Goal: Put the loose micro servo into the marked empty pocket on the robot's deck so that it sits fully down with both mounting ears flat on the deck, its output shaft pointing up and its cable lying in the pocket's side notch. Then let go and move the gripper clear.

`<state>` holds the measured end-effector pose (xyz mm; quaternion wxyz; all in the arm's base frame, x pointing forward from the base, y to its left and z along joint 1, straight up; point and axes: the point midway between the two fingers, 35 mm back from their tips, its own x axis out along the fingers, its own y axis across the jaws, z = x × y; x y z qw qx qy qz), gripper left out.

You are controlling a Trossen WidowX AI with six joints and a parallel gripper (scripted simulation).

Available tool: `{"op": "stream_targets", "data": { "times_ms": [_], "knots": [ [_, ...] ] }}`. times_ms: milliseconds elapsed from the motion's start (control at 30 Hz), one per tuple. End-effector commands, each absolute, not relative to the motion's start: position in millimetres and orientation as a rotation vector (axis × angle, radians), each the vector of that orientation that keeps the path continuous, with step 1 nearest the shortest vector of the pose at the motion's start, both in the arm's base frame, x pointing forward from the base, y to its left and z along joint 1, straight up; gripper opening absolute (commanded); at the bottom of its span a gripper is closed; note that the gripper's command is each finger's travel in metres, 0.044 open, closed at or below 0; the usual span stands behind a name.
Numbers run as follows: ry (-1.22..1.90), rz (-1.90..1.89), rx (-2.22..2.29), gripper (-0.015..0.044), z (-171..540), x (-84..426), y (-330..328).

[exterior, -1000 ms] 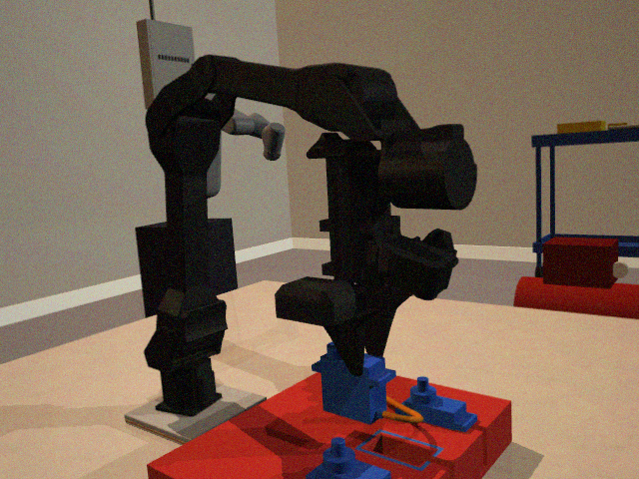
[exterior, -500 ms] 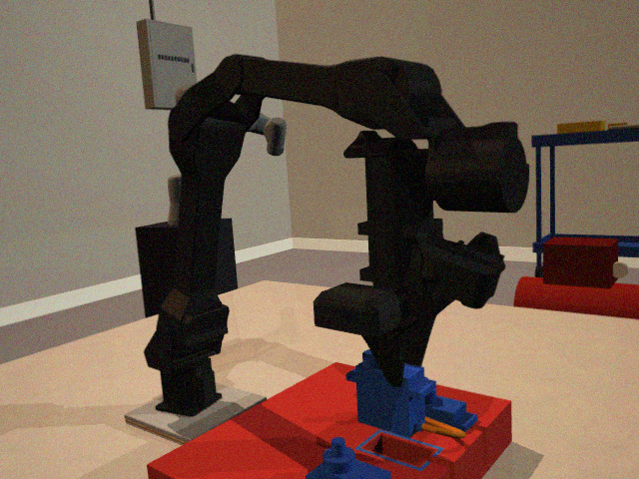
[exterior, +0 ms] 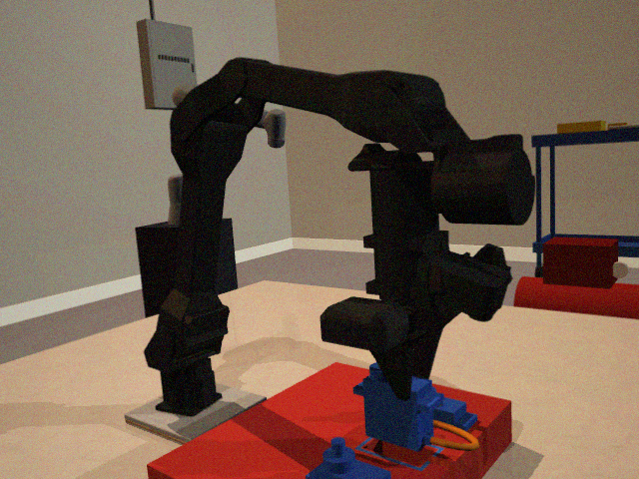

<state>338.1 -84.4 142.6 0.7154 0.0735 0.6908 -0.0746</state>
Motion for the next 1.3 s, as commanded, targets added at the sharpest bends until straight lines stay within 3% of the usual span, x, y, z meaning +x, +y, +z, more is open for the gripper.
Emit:
{"op": "stream_targets", "data": {
  "times_ms": [0,1267],
  "knots": [
    [1.532,-0.170,0.165,0.0000,138.2,337.9,-84.4],
    [1.532,-0.170,0.165,0.0000,122.2,338.4,-84.5]
  ]
}}
